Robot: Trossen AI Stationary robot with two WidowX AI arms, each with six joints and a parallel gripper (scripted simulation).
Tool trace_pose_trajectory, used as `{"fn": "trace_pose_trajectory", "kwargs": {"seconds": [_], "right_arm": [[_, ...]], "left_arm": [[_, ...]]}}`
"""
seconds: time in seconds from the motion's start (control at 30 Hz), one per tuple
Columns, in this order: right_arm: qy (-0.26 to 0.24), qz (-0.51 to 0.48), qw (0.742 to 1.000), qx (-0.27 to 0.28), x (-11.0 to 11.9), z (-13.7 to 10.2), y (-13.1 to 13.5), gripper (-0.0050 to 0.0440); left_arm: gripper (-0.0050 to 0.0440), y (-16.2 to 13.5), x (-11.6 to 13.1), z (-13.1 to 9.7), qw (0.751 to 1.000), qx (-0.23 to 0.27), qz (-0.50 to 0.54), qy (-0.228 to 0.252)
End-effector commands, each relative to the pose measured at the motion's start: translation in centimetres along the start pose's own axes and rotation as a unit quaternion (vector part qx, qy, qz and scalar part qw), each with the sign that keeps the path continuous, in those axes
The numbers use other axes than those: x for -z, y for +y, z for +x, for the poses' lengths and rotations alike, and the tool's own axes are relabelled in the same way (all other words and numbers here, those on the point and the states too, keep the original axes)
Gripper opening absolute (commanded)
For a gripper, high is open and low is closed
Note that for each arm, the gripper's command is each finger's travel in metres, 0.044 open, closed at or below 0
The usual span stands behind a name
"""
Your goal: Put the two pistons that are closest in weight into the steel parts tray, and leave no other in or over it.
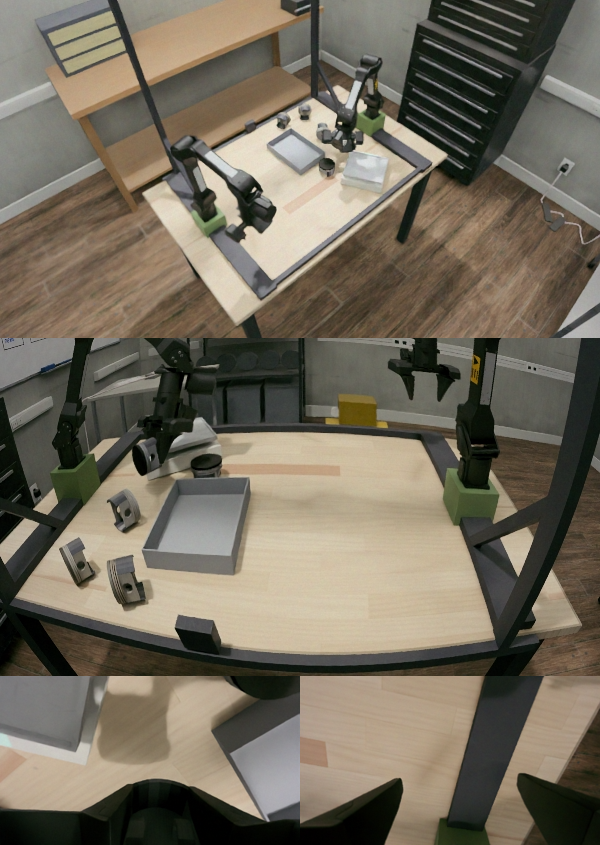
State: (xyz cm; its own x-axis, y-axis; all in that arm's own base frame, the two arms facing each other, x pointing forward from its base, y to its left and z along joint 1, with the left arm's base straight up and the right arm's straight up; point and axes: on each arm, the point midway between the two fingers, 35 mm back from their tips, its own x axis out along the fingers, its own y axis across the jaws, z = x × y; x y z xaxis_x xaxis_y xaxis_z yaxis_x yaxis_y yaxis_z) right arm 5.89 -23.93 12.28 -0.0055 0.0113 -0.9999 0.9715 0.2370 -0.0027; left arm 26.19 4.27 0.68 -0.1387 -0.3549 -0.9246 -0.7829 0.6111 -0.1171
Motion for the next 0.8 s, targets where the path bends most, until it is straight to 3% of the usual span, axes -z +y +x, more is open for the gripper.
{"fn": "trace_pose_trajectory", "kwargs": {"seconds": [0.0, 0.77], "right_arm": [[-0.017, -0.003, 1.0, -0.001, -0.5, -0.9, 0.1, 0.04], [-0.017, -0.003, 1.0, -0.001, -0.5, -0.9, 0.1, 0.04]], "left_arm": [[0.0158, -0.6, -0.3, -2.0, 1.0, 0.014, 0.008, -0.021], [0.0158, -0.8, 0.5, -5.3, 1.0, 0.014, 0.008, -0.022]]}}
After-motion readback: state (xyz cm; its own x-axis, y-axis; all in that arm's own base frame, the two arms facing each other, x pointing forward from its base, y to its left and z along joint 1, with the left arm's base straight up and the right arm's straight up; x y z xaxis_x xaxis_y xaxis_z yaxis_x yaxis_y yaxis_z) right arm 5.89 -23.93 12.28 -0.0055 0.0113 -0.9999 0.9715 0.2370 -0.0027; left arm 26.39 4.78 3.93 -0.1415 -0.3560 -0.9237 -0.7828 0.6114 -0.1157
